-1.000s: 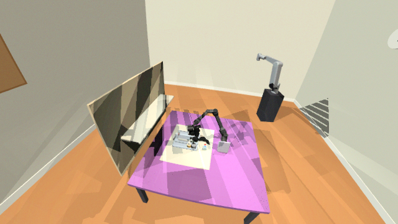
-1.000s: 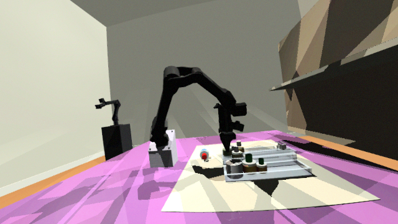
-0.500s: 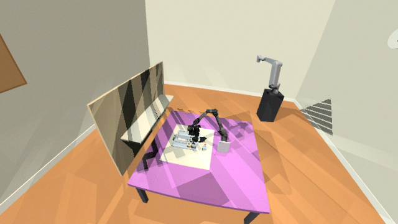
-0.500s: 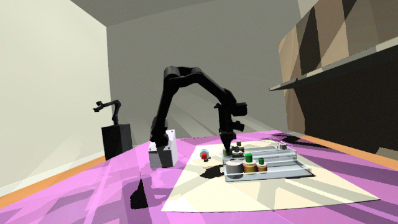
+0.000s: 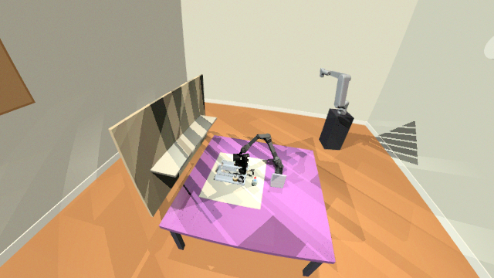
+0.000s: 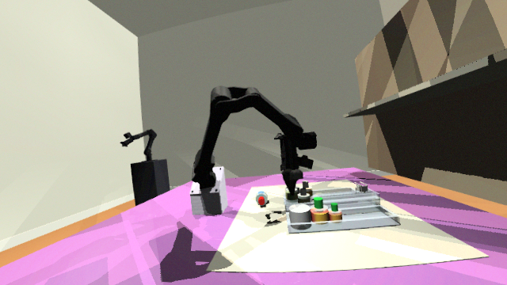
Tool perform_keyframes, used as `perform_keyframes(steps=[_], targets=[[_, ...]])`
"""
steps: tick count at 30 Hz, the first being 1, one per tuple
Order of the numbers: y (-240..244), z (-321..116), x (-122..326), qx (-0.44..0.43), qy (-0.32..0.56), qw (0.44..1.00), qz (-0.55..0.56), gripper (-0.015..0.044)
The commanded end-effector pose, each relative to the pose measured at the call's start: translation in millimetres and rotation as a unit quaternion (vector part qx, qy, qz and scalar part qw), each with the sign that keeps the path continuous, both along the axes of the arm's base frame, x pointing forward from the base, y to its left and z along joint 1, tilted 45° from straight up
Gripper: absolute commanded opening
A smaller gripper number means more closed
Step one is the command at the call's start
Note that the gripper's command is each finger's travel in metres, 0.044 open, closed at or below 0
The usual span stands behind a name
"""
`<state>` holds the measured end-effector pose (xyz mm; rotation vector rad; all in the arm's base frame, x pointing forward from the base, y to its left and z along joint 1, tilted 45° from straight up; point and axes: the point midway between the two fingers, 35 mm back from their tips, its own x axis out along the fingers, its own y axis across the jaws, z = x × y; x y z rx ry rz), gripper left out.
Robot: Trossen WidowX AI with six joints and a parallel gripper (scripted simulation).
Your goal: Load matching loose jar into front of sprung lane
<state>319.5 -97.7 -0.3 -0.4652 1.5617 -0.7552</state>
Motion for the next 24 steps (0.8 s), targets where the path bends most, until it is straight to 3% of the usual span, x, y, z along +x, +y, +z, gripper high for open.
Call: perform_keyframes(steps=[1, 24], targets=[[-1.0, 4.0, 9.7, -0.006, -0.014, 1.000, 0.003, 0.0000], [-3.7, 1.5, 10.5, -0.006, -0.014, 1.000, 0.004, 0.0000]])
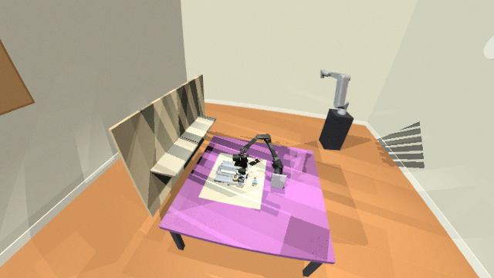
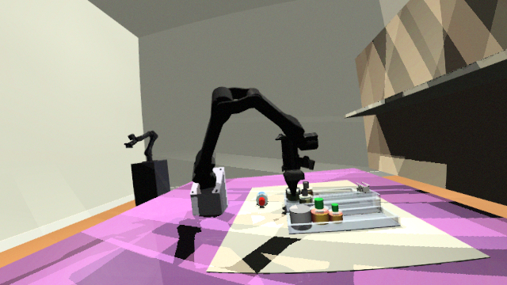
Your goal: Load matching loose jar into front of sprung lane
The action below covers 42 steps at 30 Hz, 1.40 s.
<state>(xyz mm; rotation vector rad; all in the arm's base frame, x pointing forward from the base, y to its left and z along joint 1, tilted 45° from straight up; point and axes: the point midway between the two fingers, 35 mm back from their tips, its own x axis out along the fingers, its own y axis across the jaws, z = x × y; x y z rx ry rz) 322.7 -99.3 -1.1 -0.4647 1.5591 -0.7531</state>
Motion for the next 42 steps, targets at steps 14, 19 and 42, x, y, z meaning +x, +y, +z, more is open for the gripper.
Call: perform_keyframes(steps=[14, 19, 42], targets=[[-5.0, -0.7, 6.8, -0.006, -0.013, 1.000, 0.003, 0.0000], [-6.1, -1.7, 6.5, -0.006, -0.013, 1.000, 0.003, 0.0000], [-11.0, -6.5, 4.8, -0.006, -0.013, 1.000, 0.003, 0.0000]])
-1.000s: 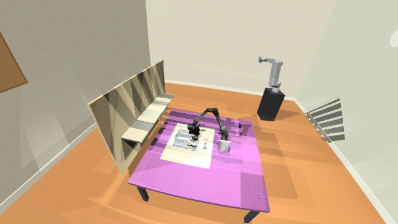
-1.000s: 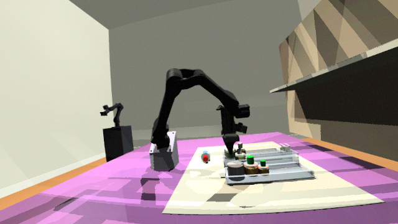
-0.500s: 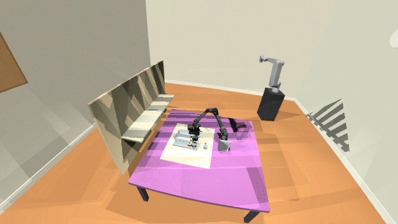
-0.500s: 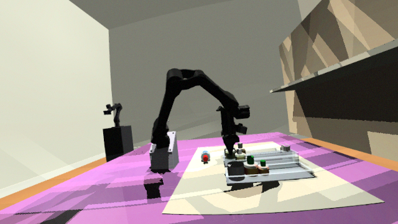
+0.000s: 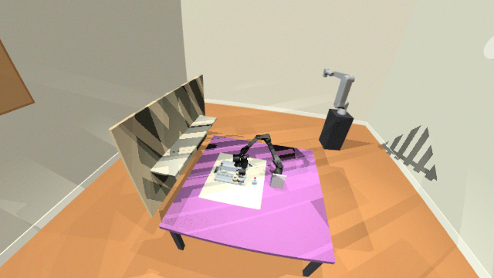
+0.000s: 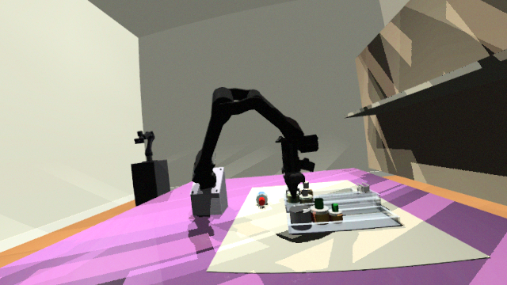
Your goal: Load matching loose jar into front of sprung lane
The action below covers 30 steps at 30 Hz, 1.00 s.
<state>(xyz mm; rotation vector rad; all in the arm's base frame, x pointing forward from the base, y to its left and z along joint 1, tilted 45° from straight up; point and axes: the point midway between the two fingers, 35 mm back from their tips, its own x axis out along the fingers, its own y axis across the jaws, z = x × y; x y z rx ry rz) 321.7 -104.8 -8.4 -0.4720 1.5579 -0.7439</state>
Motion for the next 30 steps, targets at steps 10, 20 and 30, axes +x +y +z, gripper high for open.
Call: perform_keyframes(steps=[10, 20, 30], targets=[[-7.7, -1.3, 5.0, -0.007, -0.014, 1.000, -0.003, 0.0000], [-9.8, -3.3, 4.1, -0.007, -0.014, 1.000, -0.003, 0.0000], [-12.0, -5.3, 3.2, -0.007, -0.014, 1.000, -0.003, 0.0000]])
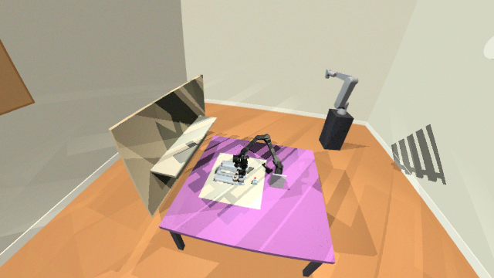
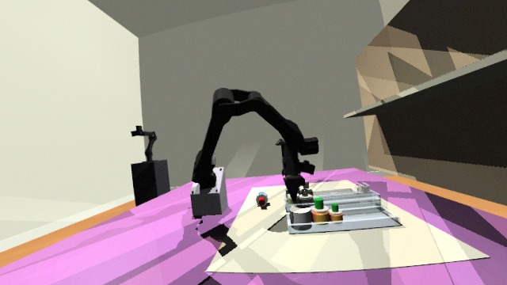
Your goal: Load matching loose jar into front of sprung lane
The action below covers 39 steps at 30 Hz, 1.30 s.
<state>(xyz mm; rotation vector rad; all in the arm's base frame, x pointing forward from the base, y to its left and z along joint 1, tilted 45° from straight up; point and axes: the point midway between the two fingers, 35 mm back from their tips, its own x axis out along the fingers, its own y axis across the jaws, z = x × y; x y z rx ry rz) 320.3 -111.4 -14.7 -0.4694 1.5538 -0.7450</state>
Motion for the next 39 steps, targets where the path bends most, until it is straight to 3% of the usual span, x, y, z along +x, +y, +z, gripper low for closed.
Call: perform_keyframes(steps=[1, 39], targets=[[-5.6, 0.9, 4.6, -0.007, -0.012, 1.000, -0.002, 0.0000], [-7.6, -1.5, 1.2, -0.008, -0.011, 1.000, -0.002, 0.0000]])
